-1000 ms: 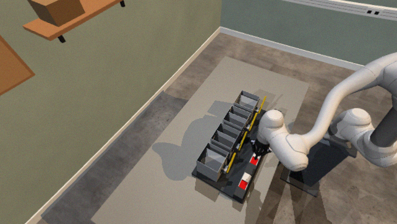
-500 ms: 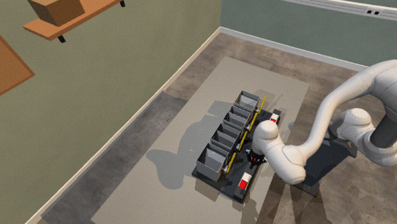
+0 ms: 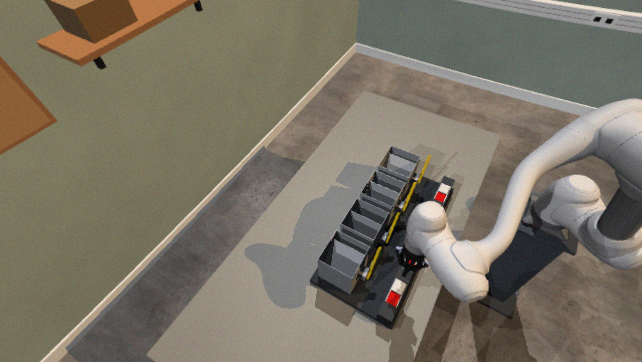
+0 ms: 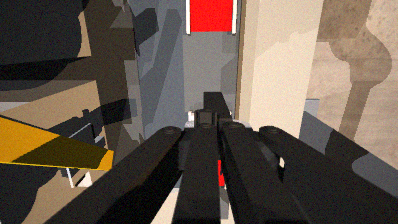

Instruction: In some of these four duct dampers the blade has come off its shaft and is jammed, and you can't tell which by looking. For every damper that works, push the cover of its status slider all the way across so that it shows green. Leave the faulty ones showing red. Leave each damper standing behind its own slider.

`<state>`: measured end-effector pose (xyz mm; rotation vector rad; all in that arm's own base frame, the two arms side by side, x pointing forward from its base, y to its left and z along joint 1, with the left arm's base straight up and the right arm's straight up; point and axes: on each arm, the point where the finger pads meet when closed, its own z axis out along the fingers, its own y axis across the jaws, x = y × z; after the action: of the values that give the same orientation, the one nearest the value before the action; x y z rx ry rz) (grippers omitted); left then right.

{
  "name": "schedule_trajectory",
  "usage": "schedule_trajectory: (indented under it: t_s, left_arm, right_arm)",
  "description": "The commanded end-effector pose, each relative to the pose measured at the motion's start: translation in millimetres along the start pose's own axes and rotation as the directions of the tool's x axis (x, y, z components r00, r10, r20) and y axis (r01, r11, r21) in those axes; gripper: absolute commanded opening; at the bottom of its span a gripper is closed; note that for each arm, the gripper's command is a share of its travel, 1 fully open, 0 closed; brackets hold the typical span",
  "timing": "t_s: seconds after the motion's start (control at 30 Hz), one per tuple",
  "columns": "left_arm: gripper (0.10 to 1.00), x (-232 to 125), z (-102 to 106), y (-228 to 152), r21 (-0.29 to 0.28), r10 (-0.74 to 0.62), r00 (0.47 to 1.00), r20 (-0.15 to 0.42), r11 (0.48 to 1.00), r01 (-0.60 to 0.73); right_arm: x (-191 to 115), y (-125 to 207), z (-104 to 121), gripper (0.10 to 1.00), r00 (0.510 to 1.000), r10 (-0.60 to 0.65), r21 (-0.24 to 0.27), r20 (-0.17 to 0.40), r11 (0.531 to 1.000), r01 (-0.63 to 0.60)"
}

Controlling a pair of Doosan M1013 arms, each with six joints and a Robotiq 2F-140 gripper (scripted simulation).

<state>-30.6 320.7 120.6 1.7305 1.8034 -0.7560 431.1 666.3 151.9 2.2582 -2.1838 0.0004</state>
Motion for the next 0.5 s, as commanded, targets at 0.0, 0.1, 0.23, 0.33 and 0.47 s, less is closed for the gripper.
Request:
schedule_trajectory:
  t_s: [0.0, 0.1, 0.23, 0.33, 0.47]
  left_arm:
    - [1.000, 0.0, -0.4, -0.1, 0.000, 0.000, 1.000, -0.001, 1.000, 0.000]
    - [1.000, 0.0, -0.4, -0.1, 0.000, 0.000, 1.000, -0.001, 1.000, 0.000]
    - [1.000, 0.0, -0.4, -0.1, 0.000, 0.000, 1.000, -0.001, 1.000, 0.000]
    - [1.000, 0.0, -0.4, -0.1, 0.000, 0.000, 1.000, -0.001, 1.000, 0.000]
    - [1.000, 0.0, -0.4, -0.1, 0.000, 0.000, 1.000, -0.001, 1.000, 0.000]
  right_arm:
    - [-0.3, -0.1, -1.0, 0.099, 1.000, 0.000, 0.000, 0.001, 1.000, 0.000]
    - [-0.3, -0.1, -1.0, 0.099, 1.000, 0.000, 0.000, 0.001, 1.000, 0.000]
    - [-0.3, -0.1, -0.9, 0.099, 1.000, 0.000, 0.000, 0.001, 1.000, 0.000]
    - [-0.3, -0.2, -0.6, 0.099, 1.000, 0.000, 0.001, 0.001, 1.000, 0.000]
    - [-0.4, -0.2, 0.4, 0.099, 1.000, 0.000, 0.001, 0.002, 1.000, 0.000]
